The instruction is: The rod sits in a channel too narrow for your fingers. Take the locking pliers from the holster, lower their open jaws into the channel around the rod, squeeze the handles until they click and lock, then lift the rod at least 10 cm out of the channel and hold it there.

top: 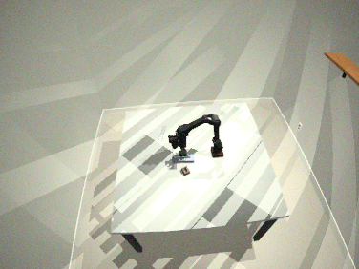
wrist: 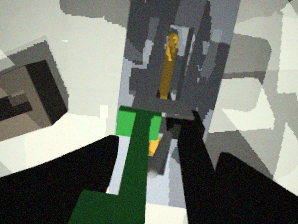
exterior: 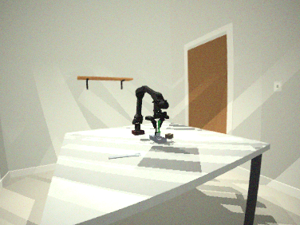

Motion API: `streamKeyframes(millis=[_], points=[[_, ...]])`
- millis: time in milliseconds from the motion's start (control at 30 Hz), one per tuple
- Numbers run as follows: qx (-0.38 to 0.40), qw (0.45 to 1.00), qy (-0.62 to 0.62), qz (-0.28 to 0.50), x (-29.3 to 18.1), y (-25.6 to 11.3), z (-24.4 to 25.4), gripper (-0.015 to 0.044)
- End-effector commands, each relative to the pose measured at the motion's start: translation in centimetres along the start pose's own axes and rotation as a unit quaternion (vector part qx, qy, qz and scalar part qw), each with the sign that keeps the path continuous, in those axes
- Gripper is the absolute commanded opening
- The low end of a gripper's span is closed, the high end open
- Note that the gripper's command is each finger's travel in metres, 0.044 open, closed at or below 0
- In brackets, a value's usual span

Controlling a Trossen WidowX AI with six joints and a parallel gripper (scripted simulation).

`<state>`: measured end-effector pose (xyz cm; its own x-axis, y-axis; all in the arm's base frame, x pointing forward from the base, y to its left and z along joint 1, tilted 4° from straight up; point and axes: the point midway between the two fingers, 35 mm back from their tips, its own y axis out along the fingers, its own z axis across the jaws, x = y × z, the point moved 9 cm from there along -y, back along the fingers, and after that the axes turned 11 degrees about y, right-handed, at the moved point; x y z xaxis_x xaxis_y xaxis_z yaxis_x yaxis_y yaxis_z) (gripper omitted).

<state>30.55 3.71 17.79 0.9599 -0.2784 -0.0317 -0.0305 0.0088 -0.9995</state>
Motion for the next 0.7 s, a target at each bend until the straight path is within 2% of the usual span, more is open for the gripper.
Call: streamKeyframes(millis=[0,100,667], points=[[0.002,1.000,0.003,0.000,0.01,0.02,0.05,0.0170],[0.002,1.000,0.003,0.000,0.01,0.02,0.05,0.0102],[0.000,1.000,0.002,0.000,0.02,-0.63,0.25,0.0102]])
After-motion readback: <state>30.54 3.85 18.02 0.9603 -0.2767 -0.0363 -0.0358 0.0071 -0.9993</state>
